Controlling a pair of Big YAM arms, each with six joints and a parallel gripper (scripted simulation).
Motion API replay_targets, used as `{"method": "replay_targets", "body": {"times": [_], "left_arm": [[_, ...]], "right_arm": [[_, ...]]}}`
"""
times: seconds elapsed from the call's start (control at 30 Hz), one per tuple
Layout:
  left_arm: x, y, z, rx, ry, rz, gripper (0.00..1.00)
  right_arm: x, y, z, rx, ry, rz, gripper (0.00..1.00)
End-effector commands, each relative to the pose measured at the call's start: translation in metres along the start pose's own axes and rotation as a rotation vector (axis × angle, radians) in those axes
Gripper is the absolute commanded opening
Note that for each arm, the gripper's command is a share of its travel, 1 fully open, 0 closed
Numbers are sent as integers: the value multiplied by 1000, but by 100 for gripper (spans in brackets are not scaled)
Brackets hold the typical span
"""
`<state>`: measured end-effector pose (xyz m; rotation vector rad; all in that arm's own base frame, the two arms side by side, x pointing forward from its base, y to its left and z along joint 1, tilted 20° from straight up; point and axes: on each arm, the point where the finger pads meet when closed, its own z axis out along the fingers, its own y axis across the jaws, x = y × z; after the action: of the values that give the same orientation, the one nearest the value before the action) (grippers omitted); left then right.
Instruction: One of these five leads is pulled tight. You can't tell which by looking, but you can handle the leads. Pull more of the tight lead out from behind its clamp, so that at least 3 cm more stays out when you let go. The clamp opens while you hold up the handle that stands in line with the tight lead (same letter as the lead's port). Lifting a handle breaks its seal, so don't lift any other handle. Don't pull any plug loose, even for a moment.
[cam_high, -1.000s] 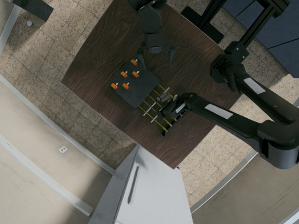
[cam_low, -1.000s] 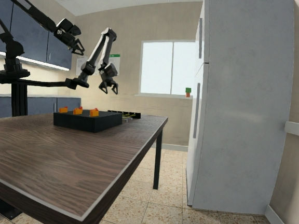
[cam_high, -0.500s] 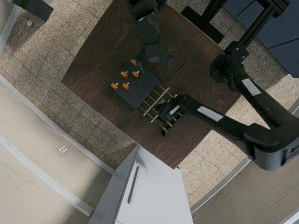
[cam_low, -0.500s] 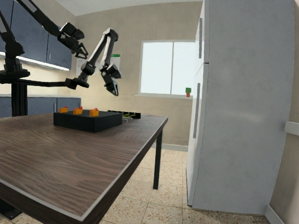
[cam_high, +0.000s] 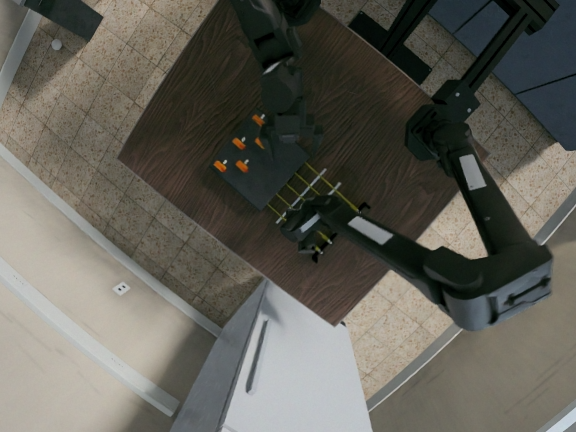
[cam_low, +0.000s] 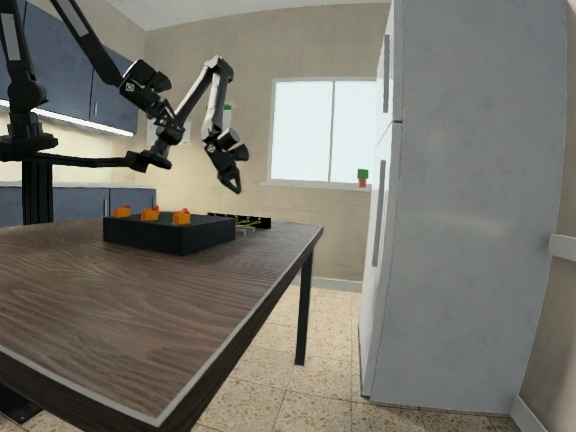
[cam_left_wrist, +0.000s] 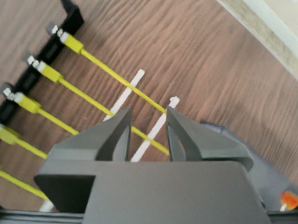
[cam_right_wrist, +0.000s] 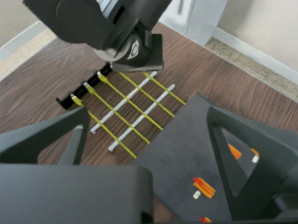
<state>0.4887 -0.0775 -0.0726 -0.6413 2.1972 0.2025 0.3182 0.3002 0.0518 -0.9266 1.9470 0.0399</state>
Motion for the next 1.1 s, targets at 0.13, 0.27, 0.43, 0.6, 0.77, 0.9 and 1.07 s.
{"method": "replay_targets", "body": {"times": [0.13, 0.27, 0.43, 0.6, 0.77, 0.9, 1.07], "left_arm": [[2, -2, 35, -140, 84, -335, 32], [7, -1, 49, -201, 122, -456, 32], [17, -2, 70, -297, 204, -628, 32], [27, -3, 86, -388, 287, -779, 32], [35, -3, 94, -444, 344, -840, 32], [40, -3, 97, -475, 385, -868, 32], [43, -8, 96, -469, 405, -839, 32]], "right_arm": [[-10, -14, 30, 31, -53, 12, 100], [-1, -19, 39, 40, -54, 15, 100], [11, -26, 52, 51, -53, 23, 100], [15, -22, 56, 44, -55, 23, 100], [17, -24, 52, 46, -55, 34, 100], [17, -24, 52, 46, -55, 34, 100], [17, -24, 52, 46, -55, 34, 100]]}}
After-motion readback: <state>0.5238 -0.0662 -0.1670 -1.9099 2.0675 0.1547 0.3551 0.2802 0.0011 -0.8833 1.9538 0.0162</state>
